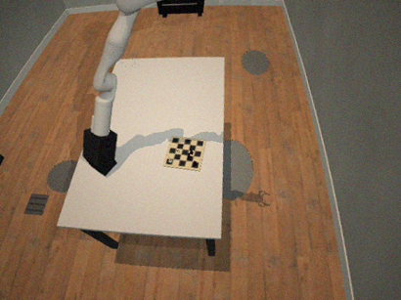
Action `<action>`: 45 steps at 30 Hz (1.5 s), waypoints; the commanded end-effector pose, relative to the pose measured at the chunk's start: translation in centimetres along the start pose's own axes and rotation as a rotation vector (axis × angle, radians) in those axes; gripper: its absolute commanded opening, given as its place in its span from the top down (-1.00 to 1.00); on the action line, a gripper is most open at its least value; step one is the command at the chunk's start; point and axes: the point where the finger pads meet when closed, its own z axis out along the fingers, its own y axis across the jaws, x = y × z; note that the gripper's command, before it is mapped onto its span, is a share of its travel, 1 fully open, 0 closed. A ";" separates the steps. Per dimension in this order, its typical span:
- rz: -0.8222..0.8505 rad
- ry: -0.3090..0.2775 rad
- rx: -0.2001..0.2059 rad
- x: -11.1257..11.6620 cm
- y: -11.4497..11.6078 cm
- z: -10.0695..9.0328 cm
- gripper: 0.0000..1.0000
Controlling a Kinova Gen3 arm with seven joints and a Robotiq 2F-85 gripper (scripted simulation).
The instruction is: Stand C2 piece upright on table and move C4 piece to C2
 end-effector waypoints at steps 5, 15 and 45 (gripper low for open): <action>0.000 0.002 0.000 0.1 0.0 0.0 -1.00; 0.000 0.002 0.000 0.1 0.0 0.0 -1.00; -0.193 0.052 0.021 -4.9 9.0 4.5 -1.00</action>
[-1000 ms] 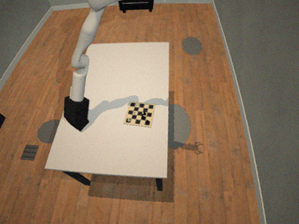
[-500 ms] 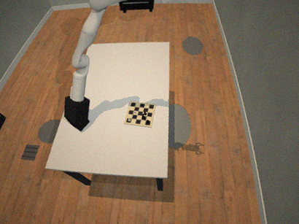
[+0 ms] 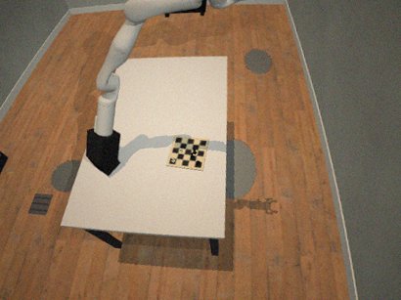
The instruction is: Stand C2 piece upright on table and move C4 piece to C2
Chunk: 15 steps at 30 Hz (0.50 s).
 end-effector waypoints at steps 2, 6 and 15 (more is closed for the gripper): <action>-0.020 -0.015 -0.009 -3.6 3.2 0.9 -1.00; -0.063 -0.012 0.005 -5.6 4.6 1.4 -1.00; -0.209 -0.020 0.073 -13.7 8.7 2.2 -1.00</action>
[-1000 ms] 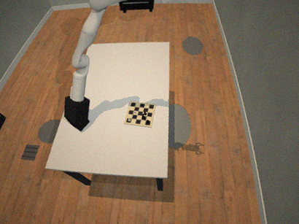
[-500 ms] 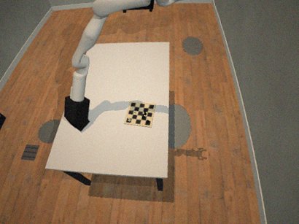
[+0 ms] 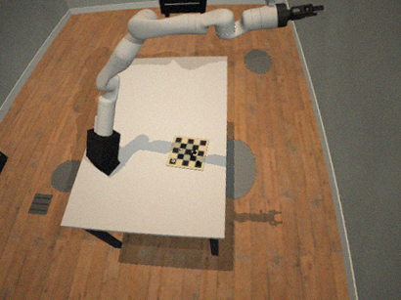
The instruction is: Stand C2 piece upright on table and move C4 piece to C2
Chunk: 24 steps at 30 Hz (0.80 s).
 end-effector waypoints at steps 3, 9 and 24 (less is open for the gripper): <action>-0.026 -0.031 0.015 -6.0 1.9 -0.1 -1.00; -0.101 -0.046 0.076 -11.8 2.3 -0.6 -1.00; -0.249 -0.105 0.280 -27.9 1.1 -4.9 -1.00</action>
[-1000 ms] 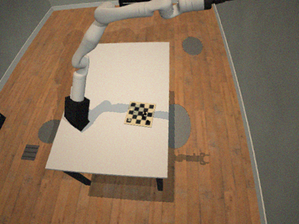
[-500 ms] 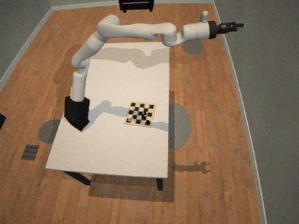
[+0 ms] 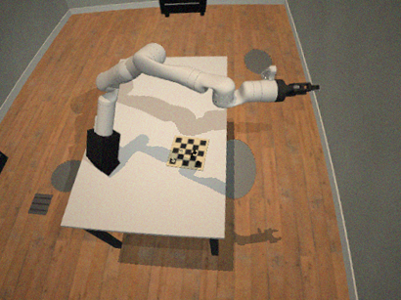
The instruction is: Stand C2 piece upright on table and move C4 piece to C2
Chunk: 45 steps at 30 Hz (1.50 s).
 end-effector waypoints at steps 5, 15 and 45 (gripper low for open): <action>-0.026 -0.038 0.113 -9.2 -4.4 -2.3 -1.00; -0.061 -0.069 0.322 -20.2 -12.8 -7.4 -1.00; 0.074 -0.069 0.927 -39.8 -38.4 -31.1 -1.00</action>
